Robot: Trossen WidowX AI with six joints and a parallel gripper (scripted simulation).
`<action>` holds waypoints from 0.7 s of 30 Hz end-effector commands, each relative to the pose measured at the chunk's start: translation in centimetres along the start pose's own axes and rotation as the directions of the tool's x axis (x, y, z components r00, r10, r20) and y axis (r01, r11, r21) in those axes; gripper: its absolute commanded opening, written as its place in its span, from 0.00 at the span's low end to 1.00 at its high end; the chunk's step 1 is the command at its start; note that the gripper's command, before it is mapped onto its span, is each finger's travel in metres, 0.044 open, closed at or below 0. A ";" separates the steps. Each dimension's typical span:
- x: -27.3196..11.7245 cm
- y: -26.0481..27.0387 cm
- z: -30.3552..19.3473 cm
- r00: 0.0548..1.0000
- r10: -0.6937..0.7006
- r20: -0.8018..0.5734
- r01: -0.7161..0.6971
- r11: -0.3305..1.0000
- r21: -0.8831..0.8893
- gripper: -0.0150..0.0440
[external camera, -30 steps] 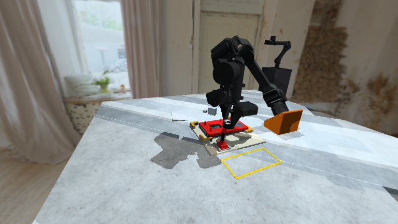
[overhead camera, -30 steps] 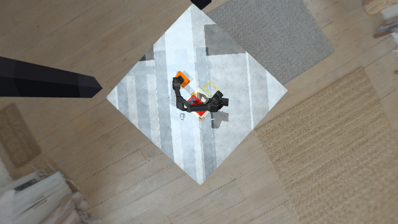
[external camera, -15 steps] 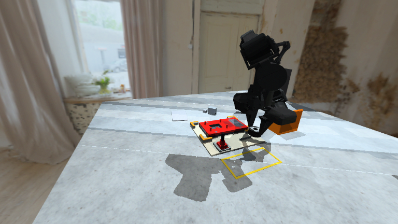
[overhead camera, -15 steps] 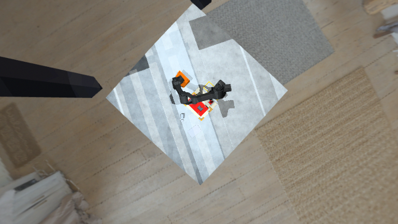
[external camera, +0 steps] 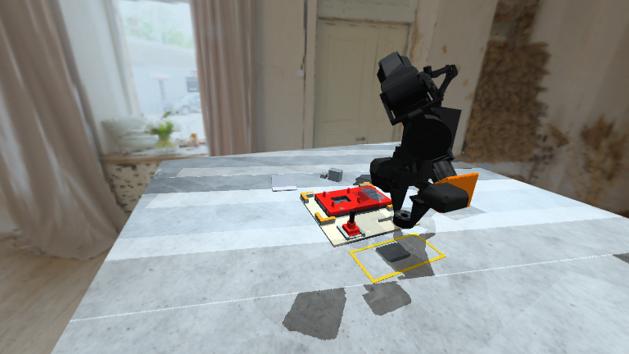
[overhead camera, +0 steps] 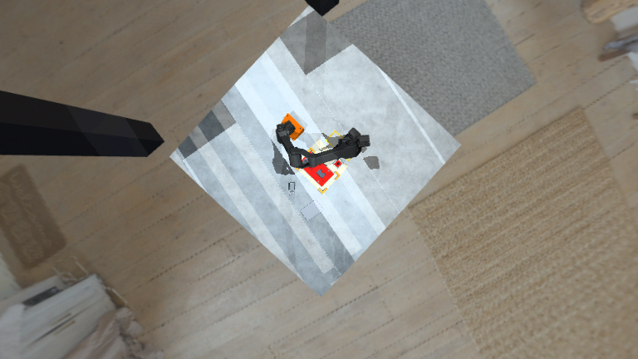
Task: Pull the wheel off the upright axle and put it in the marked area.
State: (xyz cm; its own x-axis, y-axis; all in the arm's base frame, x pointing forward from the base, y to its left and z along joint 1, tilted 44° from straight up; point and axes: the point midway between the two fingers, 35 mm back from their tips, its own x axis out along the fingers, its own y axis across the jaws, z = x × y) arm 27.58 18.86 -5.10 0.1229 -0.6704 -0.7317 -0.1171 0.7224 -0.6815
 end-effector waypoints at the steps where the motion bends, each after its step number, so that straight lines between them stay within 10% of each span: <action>1: 1.8 0.1 0.1 1.000 -0.005 0.000 0.005 1.000 -0.007 0.25; 18: 8.3 -0.2 -0.1 1.000 -0.009 0.000 0.009 1.000 -0.007 0.25; 21: 7.9 -0.3 -0.1 1.000 -0.006 -0.006 0.006 1.000 0.001 0.39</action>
State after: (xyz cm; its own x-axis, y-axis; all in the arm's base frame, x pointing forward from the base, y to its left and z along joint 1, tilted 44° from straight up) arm 28.52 13.41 -10.74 0.1198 -0.6754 -0.7277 -0.1161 0.7184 -0.6859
